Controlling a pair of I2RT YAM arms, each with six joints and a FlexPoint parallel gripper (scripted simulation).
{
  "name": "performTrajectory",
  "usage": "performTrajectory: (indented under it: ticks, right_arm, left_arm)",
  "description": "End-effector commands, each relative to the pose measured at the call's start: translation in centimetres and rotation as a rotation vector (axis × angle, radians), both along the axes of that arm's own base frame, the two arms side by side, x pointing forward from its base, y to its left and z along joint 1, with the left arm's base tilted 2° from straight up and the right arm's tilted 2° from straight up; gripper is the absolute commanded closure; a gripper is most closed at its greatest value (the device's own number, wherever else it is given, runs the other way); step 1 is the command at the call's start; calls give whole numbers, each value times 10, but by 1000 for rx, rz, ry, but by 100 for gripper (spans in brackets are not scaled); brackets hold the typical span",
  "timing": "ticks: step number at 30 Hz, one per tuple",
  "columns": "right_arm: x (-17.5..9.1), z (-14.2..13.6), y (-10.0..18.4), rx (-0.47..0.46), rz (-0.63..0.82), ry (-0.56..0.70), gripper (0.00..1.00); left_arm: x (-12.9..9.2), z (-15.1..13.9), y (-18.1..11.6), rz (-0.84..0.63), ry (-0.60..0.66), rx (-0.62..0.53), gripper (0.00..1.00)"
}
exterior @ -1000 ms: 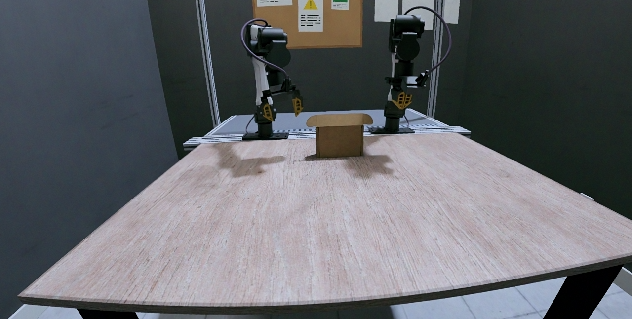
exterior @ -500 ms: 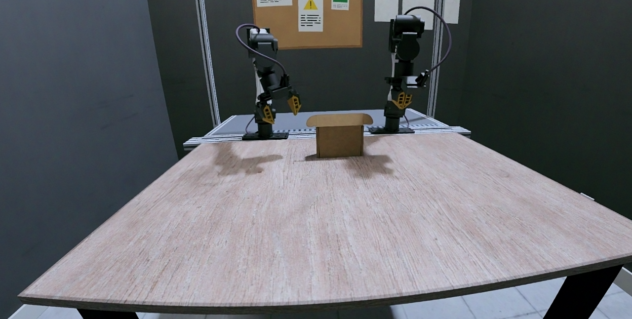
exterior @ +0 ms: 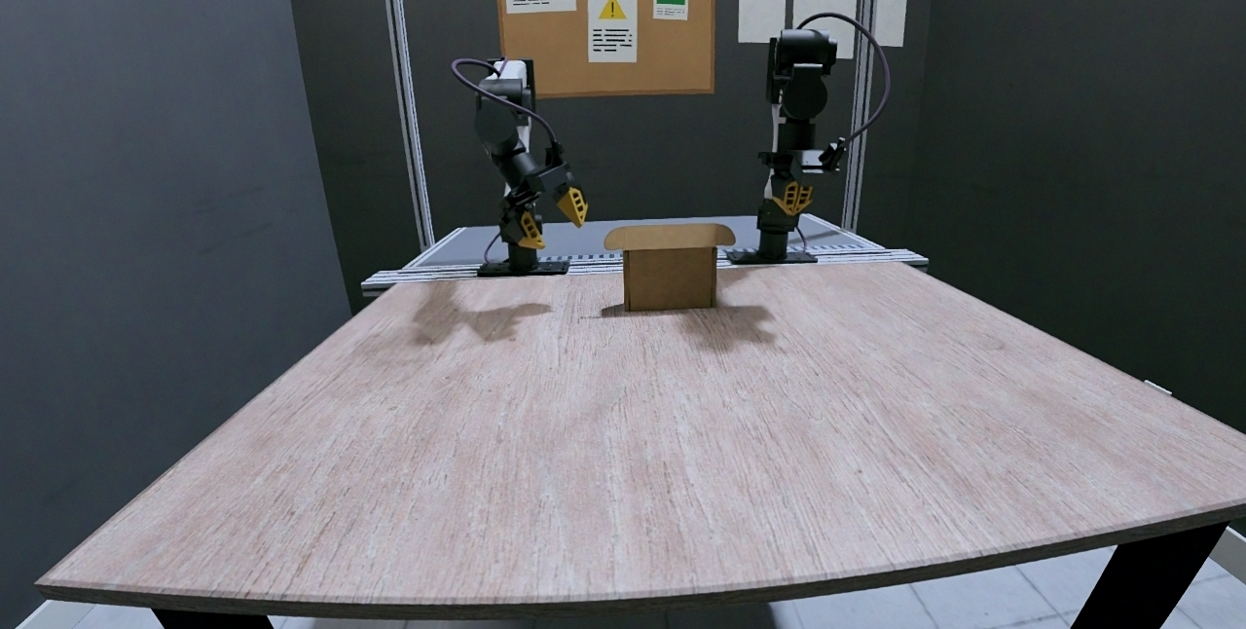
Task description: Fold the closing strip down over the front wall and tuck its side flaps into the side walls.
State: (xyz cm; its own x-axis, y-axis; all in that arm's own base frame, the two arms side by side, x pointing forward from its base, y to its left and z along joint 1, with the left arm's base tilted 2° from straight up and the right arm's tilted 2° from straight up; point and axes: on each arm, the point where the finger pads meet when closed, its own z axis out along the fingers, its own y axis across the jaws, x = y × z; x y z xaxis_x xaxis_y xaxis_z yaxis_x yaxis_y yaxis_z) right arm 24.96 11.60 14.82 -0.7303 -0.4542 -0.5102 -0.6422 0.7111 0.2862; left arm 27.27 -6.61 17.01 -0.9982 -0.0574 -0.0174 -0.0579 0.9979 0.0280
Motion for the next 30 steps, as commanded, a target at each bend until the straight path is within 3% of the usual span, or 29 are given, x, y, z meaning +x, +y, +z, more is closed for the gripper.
performTrajectory:
  ticks: [1, 18, 30]
  right_arm:
    - [4, 1, 5, 77, 96, -66, 20]
    - [0, 2, 5, 268, 299, -219, 20]
    - [9, 14, 4, 376, 461, -401, 20]
  left_arm:
    - [0, 4, -1, 1, -8, 0, 100]
    - [0, 4, -1, 1, -8, 0, 100]
    - [0, 4, -1, 1, -8, 0, 100]
